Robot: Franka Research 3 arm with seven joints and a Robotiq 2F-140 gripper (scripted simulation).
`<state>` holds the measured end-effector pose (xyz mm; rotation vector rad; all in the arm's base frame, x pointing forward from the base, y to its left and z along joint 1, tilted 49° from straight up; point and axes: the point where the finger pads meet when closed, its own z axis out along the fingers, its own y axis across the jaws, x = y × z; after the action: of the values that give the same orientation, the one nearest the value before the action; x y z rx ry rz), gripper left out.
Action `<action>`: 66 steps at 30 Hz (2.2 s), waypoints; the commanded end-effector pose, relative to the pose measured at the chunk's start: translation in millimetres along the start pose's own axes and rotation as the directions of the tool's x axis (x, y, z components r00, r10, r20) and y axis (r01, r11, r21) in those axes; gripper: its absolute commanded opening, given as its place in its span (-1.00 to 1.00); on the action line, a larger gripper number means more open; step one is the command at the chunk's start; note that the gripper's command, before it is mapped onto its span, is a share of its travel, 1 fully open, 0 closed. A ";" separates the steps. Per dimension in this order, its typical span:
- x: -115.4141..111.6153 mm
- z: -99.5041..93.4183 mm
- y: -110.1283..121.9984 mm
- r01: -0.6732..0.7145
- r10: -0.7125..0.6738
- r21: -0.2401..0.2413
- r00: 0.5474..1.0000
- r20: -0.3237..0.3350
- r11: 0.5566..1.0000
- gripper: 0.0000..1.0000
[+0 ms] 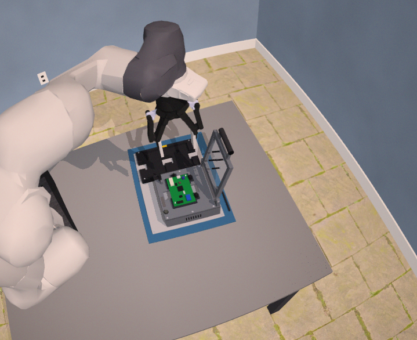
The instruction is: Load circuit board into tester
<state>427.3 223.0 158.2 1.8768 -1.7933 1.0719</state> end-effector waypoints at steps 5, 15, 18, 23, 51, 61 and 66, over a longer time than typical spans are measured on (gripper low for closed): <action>5.6 -20.2 5.7 0.003 -0.003 -0.020 1.000 -0.015 1.000 0.16; 5.4 -32.0 5.5 0.003 -0.003 -0.020 1.000 -0.015 1.000 0.16; 5.4 -33.9 5.4 0.003 -0.003 -0.020 1.000 -0.015 1.000 0.16; 5.4 -35.0 5.4 0.003 -0.003 -0.020 1.000 -0.015 1.000 0.16; 5.4 -35.0 5.4 0.003 -0.003 -0.020 1.000 -0.015 1.000 -0.40; 5.4 -35.0 5.3 0.003 -0.003 -0.020 1.000 -0.015 1.000 -0.40; 5.4 -34.9 3.4 0.003 -0.003 -0.020 1.000 -0.015 1.000 -0.40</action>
<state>413.1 242.4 183.4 1.8535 -1.7885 1.0646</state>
